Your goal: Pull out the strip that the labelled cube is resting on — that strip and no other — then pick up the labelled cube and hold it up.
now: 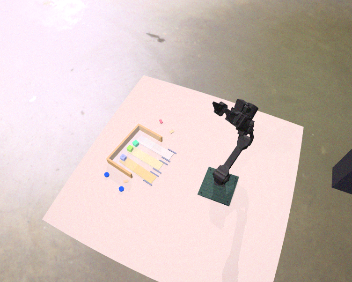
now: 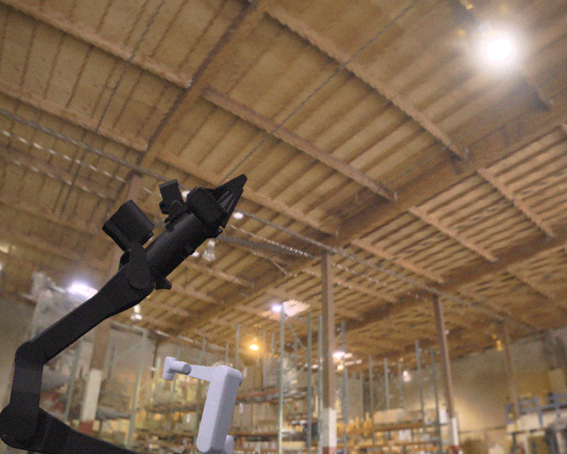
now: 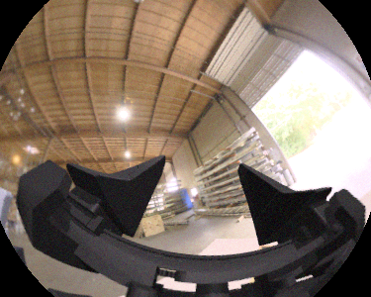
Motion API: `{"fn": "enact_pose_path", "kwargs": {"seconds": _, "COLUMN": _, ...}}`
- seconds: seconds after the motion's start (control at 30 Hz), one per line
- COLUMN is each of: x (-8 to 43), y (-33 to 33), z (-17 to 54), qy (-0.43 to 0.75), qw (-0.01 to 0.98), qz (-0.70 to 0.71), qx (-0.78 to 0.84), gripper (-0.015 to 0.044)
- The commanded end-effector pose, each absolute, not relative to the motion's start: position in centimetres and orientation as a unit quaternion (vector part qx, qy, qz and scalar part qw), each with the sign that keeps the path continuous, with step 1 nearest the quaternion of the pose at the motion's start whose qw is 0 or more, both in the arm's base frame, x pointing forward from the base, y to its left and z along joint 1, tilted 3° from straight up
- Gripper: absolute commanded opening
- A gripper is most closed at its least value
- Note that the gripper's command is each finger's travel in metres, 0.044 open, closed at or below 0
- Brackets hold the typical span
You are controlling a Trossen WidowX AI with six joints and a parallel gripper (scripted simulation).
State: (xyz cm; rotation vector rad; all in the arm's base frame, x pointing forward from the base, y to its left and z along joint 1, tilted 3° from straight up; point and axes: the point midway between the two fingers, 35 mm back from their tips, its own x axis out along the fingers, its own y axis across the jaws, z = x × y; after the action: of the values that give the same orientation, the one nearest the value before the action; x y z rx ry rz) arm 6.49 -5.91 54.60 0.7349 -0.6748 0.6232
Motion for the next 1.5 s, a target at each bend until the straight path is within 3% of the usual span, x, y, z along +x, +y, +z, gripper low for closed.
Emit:
{"fn": "enact_pose_path", "kwargs": {"seconds": 0.0, "x": 6.5, "y": -5.7, "z": 54.6, "qy": -0.318, "qw": 0.834, "qz": 0.293, "qx": 0.342, "gripper": 0.04}}
{"fn": "enact_pose_path", "kwargs": {"seconds": 0.23, "x": 9.3, "y": 3.2, "z": 52.4, "qy": -0.273, "qw": 0.907, "qz": 0.261, "qx": 0.187, "gripper": 0.04}}
{"fn": "enact_pose_path", "kwargs": {"seconds": 0.53, "x": 18.9, "y": 9.4, "z": 44.3, "qy": -0.117, "qw": 0.975, "qz": 0.19, "qx": 0.025, "gripper": 0.04}}
{"fn": "enact_pose_path", "kwargs": {"seconds": 0.8, "x": 27.2, "y": 7.2, "z": 33.7, "qy": 0.077, "qw": 0.991, "qz": 0.108, "qx": -0.031, "gripper": 0.04}}
{"fn": "enact_pose_path", "kwargs": {"seconds": 1.03, "x": 30.4, "y": 1.3, "z": 23.7, "qy": 0.253, "qw": 0.967, "qz": 0.031, "qx": -0.001, "gripper": 0.04}}
{"fn": "enact_pose_path", "kwargs": {"seconds": 1.47, "x": 30.5, "y": 0.7, "z": 22.7, "qy": 0.27, "qw": 0.962, "qz": 0.023, "qx": 0.006, "gripper": 0.04}}
